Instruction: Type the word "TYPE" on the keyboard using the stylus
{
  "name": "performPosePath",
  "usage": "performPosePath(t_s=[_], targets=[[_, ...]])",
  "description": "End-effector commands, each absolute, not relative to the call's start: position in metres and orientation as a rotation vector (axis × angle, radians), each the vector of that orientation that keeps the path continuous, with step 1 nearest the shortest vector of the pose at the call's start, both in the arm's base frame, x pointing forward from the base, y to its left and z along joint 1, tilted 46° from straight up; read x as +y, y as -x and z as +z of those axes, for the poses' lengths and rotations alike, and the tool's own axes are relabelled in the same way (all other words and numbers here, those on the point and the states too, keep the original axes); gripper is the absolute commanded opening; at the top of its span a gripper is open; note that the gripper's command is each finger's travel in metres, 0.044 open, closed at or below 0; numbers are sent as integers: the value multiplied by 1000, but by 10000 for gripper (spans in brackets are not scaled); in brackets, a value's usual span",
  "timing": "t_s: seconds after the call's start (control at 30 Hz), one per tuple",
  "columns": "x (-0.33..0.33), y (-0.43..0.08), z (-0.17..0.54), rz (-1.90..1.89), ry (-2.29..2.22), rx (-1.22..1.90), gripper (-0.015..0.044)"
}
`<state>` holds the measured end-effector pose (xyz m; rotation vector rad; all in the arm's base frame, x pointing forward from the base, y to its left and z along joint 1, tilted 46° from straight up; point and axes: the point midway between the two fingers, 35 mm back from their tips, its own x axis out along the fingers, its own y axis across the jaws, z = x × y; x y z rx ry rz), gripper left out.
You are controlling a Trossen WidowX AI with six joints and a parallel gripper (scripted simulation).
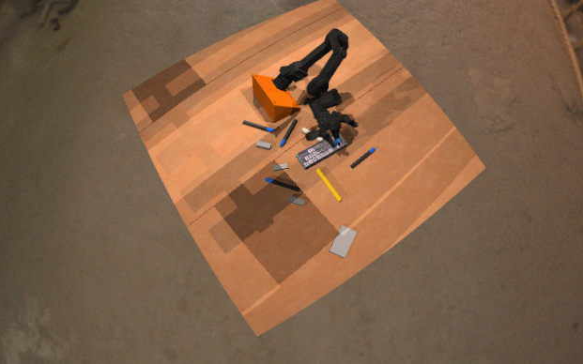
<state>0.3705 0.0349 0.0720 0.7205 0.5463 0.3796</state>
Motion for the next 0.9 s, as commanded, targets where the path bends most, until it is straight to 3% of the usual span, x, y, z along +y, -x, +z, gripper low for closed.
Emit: performPosePath(t_s=[0.0, 0.33, 0.43, 0.87], targets=[[37, -374, 68, 372, -724, 546, 0], [37, -374, 68, 372, -724, 546, 0], [37, -374, 67, 372, -724, 546, 79], [40, -374, 64, 372, -725, 546, 81]])
